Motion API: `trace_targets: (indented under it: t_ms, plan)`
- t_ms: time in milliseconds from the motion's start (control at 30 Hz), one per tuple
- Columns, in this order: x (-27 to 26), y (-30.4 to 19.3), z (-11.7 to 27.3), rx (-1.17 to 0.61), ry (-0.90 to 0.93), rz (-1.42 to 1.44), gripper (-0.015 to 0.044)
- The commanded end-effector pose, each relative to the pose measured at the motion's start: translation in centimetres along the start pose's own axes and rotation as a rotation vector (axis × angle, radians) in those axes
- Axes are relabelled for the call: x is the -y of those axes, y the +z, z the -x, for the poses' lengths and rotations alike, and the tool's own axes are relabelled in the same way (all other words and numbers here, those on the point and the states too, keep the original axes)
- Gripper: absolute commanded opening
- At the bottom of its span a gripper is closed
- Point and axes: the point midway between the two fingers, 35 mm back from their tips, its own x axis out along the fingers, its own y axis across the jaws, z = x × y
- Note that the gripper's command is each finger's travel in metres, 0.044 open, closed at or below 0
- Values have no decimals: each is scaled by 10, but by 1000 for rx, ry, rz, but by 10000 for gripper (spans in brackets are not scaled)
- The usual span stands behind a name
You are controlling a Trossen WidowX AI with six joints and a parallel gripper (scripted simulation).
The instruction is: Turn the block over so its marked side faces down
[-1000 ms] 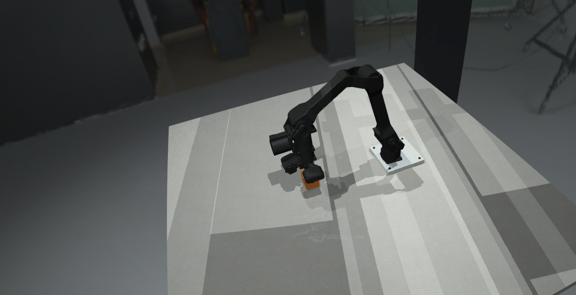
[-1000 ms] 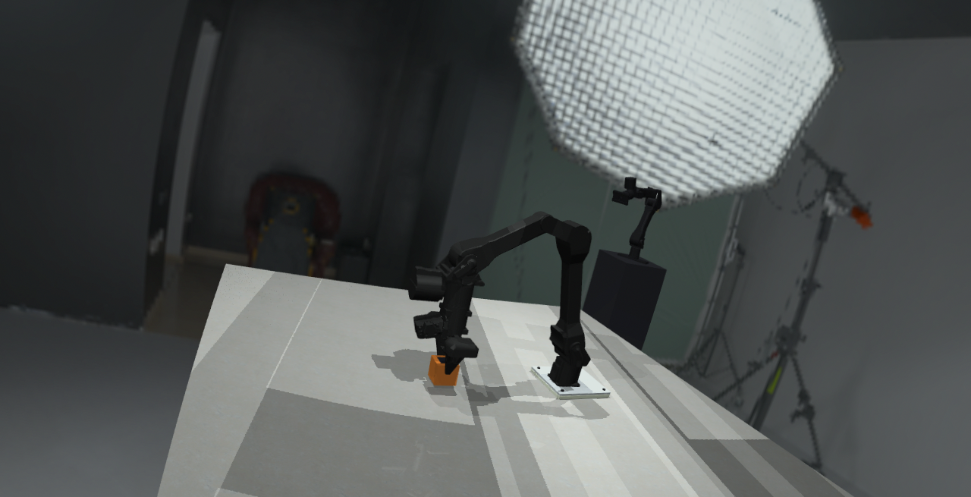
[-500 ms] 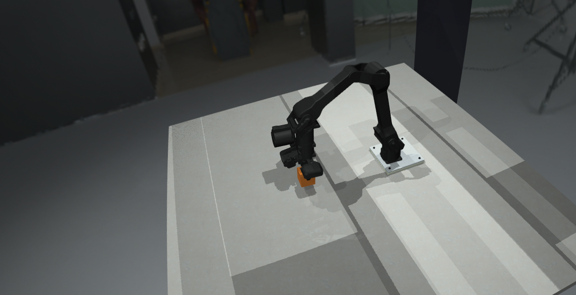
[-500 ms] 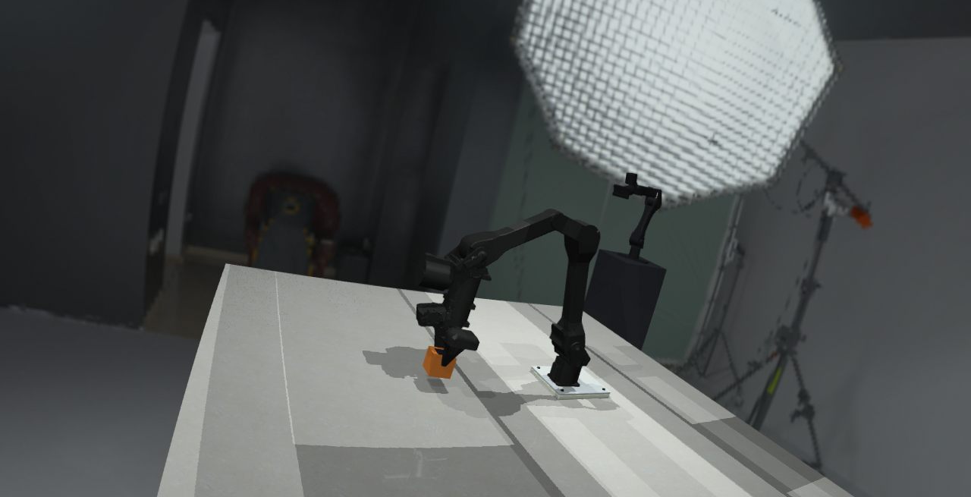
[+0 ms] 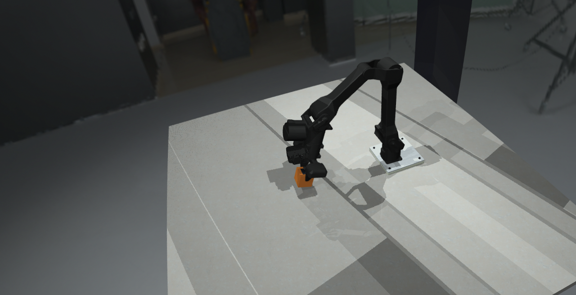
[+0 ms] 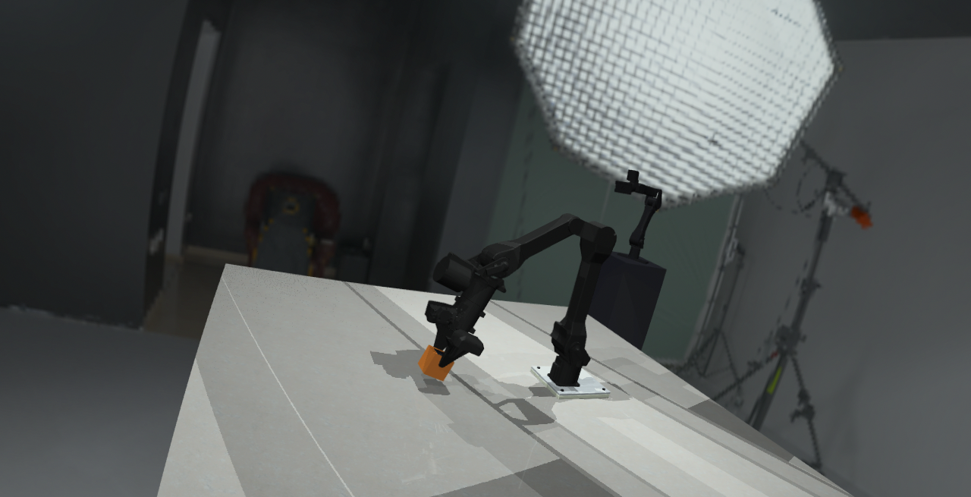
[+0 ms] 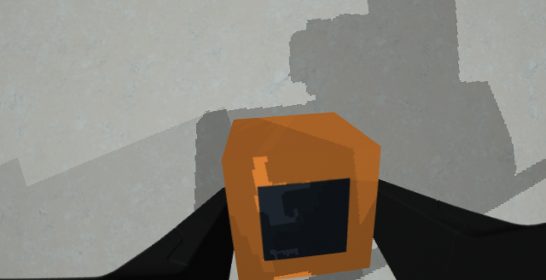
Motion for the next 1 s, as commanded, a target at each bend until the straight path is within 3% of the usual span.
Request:
trace_targets:
  t_ms: [0, 400, 967]
  plan:
    - [0, -2, 0, 69, 3, 6, 0]
    - [0, -5, 1, 193, 3, 5, 0]
    - [-1, -2, -29, 450, 4, 5, 0]
